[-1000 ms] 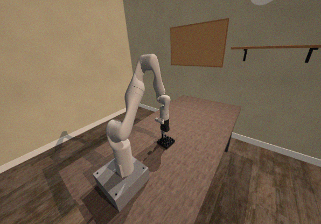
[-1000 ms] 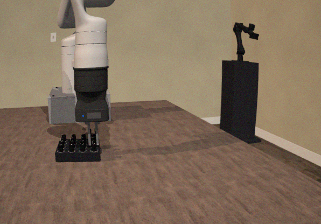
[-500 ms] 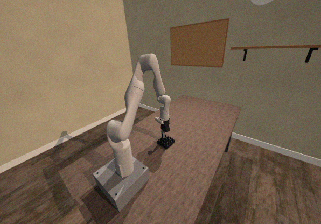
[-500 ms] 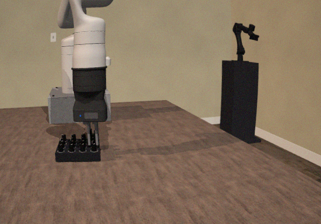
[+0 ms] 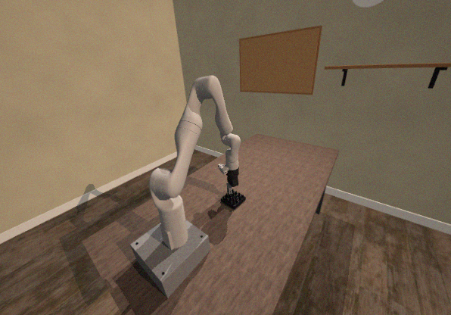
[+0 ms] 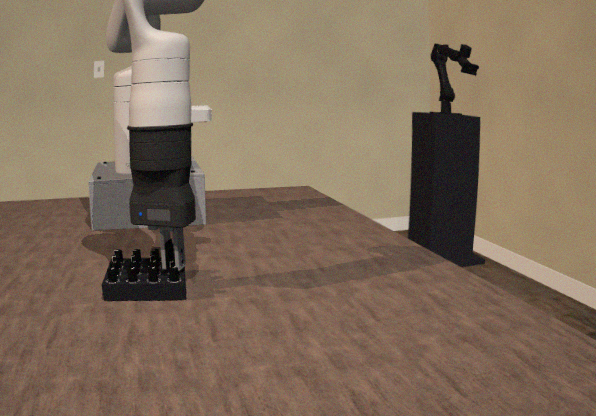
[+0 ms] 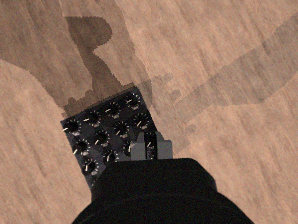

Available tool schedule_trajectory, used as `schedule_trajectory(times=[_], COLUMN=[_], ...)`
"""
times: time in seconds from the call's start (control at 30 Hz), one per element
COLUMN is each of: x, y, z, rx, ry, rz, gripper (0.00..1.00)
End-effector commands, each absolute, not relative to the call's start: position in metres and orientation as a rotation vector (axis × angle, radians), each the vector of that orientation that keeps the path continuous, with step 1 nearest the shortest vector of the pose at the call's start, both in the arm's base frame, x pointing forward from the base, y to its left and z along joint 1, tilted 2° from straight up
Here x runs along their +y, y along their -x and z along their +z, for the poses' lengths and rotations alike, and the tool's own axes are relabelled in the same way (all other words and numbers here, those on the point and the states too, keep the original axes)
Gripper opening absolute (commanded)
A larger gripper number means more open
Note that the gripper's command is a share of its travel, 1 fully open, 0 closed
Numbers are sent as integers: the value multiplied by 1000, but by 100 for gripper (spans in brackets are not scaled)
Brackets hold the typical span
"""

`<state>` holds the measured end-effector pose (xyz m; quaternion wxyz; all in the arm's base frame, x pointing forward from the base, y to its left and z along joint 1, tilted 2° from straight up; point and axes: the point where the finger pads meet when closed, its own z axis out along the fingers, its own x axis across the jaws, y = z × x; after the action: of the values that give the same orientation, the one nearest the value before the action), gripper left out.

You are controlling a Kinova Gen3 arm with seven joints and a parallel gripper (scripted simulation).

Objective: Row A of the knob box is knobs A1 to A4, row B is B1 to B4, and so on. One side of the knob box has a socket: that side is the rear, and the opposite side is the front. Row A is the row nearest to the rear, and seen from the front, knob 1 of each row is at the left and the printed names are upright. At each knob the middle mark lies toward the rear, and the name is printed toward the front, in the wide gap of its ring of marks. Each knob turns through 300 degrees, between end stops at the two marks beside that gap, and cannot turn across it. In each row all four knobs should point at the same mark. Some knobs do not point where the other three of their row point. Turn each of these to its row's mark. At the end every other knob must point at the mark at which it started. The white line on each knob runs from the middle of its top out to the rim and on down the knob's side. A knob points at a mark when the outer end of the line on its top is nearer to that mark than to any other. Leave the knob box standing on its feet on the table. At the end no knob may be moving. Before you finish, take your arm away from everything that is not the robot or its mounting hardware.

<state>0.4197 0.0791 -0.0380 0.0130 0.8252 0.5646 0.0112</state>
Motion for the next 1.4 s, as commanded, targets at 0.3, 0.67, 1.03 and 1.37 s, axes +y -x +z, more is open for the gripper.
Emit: schedule_trajectory(times=[0.3, 0.67, 1.03, 1.37], x=[80, 80, 80, 80], y=[-420, -420, -420, -420], z=[-37, -37, -37, -37], rx=[1459, 1074, 687, 414], ry=[-2752, -2928, -3046, -3098], rz=[40, 45, 49, 52], gripper=[30, 30, 30, 30])
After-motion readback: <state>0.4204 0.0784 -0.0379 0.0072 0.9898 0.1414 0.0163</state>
